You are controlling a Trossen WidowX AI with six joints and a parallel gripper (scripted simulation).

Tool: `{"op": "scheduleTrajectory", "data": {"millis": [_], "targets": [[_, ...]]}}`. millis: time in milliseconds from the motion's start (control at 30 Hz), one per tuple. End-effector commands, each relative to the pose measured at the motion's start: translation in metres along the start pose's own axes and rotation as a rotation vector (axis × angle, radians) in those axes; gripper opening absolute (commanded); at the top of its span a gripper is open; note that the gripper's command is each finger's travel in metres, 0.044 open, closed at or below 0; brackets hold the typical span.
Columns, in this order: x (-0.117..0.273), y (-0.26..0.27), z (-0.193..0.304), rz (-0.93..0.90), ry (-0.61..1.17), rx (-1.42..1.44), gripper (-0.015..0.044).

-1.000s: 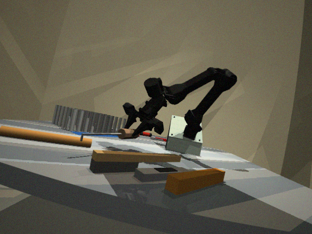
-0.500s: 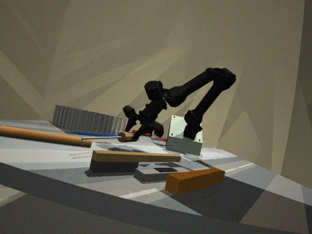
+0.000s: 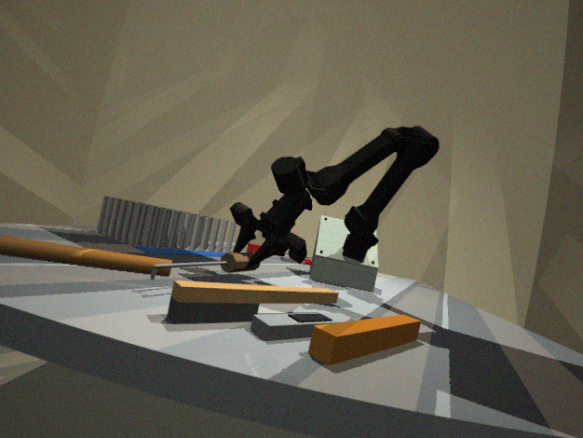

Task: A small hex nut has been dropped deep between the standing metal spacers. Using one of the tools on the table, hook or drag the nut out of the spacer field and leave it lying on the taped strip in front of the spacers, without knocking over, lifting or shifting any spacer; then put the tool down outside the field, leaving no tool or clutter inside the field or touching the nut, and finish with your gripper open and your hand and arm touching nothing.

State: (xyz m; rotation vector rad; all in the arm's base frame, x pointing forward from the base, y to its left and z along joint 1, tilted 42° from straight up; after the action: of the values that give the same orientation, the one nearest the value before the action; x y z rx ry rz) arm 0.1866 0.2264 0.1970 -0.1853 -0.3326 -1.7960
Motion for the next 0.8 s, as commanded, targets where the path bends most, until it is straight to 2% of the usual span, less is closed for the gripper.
{"op": "scheduleTrajectory", "data": {"millis": [0,767], "targets": [[-0.002,-0.002,-0.004,-0.004,-0.004,-0.009,0.0],[-0.011,-0.014,-0.012,-0.005,0.006,-0.015,0.0]]}}
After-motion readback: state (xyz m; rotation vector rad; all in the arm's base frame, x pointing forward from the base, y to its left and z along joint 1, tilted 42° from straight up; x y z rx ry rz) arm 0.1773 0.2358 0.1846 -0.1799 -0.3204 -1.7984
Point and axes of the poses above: the point midway between the two fingers, 35 mm back from their tips, its own x axis back along the fingers, its own y axis across the jaws, z = x × y, the point moved 6 cm from there along x, back along the fingers, and after that the axes turned 9 degrees about x, right-handed, at the moved point
